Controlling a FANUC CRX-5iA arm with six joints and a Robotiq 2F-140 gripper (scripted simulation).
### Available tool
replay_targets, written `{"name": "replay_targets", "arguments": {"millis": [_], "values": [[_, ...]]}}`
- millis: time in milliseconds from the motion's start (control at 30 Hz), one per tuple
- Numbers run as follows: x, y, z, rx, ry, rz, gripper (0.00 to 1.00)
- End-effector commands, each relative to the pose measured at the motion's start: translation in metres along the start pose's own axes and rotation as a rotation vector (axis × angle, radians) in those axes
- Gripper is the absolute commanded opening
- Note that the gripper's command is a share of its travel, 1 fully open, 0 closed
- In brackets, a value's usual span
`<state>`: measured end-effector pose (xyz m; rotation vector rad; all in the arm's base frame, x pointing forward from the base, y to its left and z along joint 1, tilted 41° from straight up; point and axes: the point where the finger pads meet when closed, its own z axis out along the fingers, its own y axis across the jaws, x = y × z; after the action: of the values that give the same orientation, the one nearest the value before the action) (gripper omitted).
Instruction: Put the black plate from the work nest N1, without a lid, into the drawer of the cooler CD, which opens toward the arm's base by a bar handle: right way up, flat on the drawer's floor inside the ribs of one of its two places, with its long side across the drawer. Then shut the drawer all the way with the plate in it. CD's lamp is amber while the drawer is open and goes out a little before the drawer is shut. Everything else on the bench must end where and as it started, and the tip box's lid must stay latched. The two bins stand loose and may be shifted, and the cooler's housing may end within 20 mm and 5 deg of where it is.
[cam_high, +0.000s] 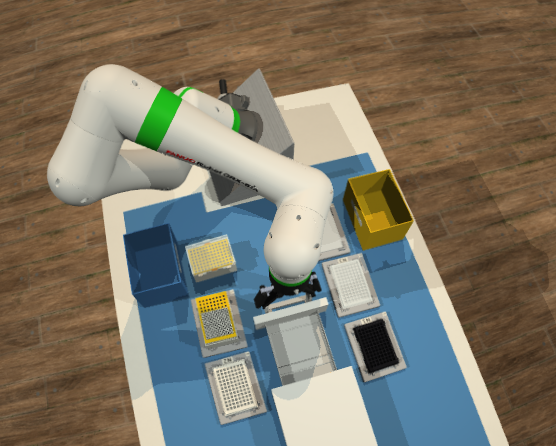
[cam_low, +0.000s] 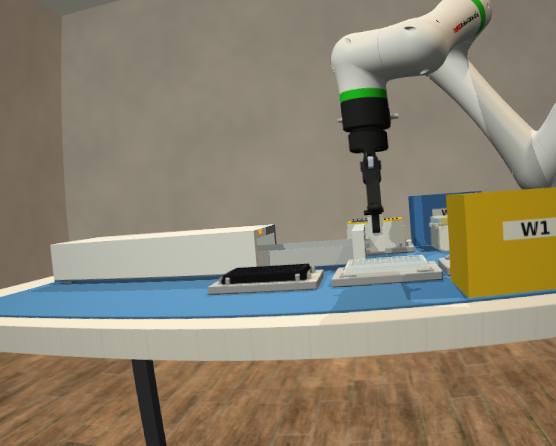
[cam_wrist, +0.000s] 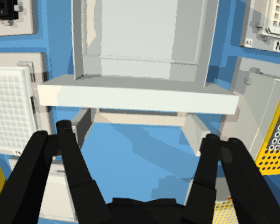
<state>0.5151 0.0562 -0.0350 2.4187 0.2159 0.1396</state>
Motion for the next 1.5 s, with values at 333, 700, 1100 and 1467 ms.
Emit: {"name": "replay_targets", "arguments": {"millis": [333,700,1100,1467], "values": [[0.0,0.0,0.0,0.0,0.0,0.0,0.87],[0.0,0.0,0.0,0.0,0.0,0.0,0.87],[0.0,0.0,-0.012,0.0,0.0,0.0,0.87],[0.0,0.0,-0.024,0.0,0.0,0.0,0.87]]}}
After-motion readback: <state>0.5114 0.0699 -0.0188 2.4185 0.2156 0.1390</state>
